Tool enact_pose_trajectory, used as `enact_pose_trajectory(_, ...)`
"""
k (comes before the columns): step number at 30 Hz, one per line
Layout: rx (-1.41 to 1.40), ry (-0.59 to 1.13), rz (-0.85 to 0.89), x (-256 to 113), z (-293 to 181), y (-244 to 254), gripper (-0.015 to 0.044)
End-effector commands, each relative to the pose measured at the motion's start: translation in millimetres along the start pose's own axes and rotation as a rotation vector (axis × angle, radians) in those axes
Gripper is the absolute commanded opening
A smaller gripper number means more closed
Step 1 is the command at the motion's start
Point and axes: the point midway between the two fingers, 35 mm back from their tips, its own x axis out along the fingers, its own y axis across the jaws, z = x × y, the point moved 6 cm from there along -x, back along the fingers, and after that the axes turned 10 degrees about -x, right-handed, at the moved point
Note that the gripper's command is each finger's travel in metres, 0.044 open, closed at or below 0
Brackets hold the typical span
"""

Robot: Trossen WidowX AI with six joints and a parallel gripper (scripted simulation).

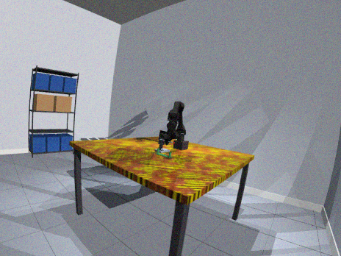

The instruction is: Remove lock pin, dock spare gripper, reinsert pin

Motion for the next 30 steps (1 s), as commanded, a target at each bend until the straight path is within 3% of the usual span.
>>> enact_pose_trajectory(1, 0.015, -0.009, -0.003, -6, 2, 11, 0.0)
enact_pose_trajectory(18, 0.048, -0.013, 0.01, -13, 9, 56, 0.0)
enact_pose_trajectory(30, 0.051, -0.016, 0.014, 35, 22, 54, 0.0)
